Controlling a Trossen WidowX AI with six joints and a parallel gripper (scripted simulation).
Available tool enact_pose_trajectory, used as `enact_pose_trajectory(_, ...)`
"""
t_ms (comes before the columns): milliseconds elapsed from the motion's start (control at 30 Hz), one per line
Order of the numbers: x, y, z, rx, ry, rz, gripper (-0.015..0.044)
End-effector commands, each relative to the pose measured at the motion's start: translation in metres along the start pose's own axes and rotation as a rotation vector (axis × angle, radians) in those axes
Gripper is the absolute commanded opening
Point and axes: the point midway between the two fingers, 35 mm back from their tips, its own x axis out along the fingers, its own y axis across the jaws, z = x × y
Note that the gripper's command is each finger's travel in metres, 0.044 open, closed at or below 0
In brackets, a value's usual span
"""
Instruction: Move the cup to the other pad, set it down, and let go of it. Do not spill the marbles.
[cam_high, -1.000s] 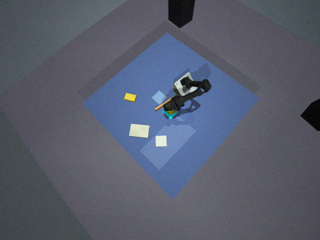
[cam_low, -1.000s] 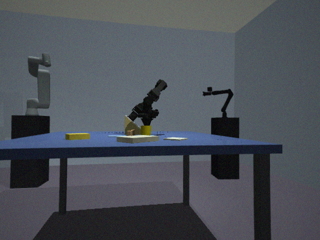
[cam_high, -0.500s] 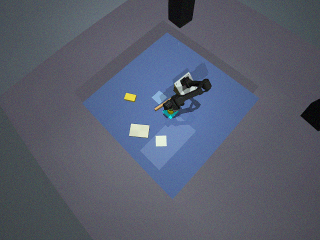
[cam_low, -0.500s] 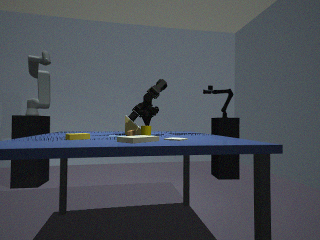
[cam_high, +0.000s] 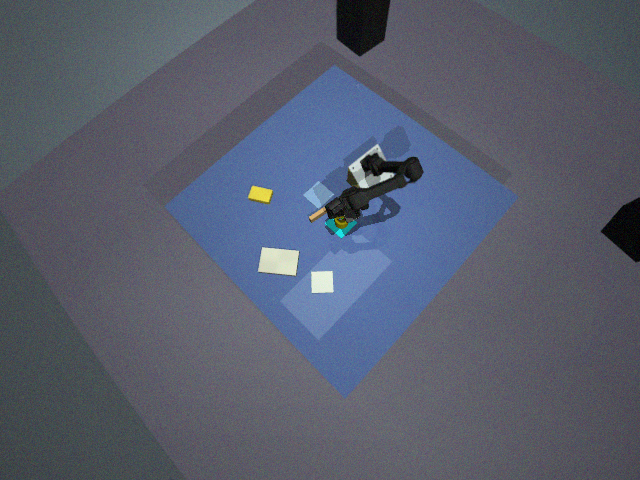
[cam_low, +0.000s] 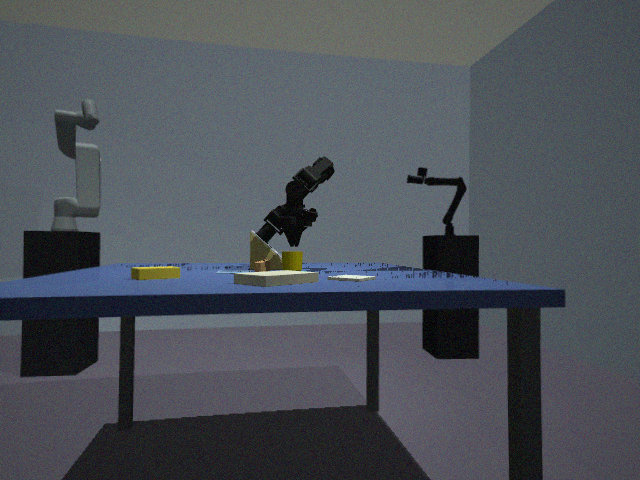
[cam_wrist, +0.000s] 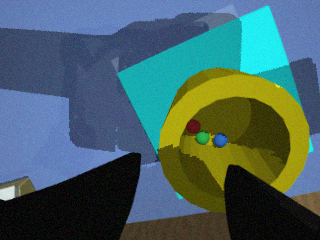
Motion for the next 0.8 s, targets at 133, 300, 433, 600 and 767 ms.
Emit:
enact_pose_trajectory(133,0.001,0.000,0.000,0.001,0.000,0.000,0.0357)
enact_pose_trajectory(300,-0.009,-0.001,0.000,0.000,0.001,-0.001,0.0440)
enact_pose_trajectory(433,-0.025,-0.002,0.000,0.000,0.003,-0.001,0.0440)
enact_pose_trajectory(600,-0.043,-0.003,0.000,-0.001,0.002,-0.001,0.0440)
enact_pose_trajectory(767,-0.061,-0.003,0.000,-0.002,0.000,0.001,0.0440)
